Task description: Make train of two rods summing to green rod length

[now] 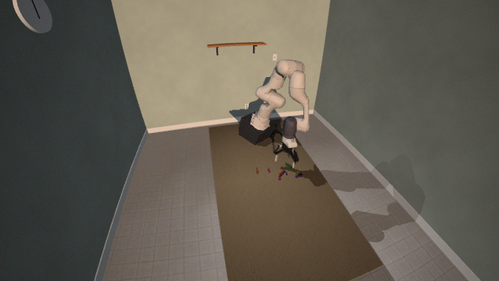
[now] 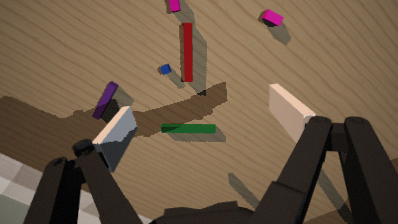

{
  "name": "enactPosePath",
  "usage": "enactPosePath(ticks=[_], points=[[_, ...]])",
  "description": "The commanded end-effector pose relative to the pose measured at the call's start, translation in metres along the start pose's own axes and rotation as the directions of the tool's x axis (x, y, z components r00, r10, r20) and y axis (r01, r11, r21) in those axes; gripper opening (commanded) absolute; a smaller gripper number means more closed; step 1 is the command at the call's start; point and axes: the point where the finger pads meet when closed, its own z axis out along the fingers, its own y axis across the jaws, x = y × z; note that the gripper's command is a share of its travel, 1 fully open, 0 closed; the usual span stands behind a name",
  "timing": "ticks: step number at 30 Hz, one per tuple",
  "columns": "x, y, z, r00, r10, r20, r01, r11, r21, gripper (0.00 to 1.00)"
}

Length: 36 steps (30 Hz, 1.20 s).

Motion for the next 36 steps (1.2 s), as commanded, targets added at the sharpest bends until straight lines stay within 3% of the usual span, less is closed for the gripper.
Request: enactPosePath(ticks=[1, 26, 28, 32, 36], points=[[0.0, 0.001, 0.0, 1.0, -0.005, -0.001, 0.005, 1.0, 0.0, 1.0], [-0.001, 0.001, 0.0, 1.0, -0.005, -0.001, 0.005, 1.0, 0.0, 1.0], [-0.017, -0.005, 0.002, 1.0, -0.004, -0.001, 0.004, 1.0, -0.002, 1.0], [-0.073, -0.022, 0.004, 1.0, -0.005, -0.001, 0.005, 1.0, 0.0, 1.0], [-0.084, -0.025, 0.004, 1.0, -0.005, -0.001, 0.005, 1.0, 0.002, 1.0]])
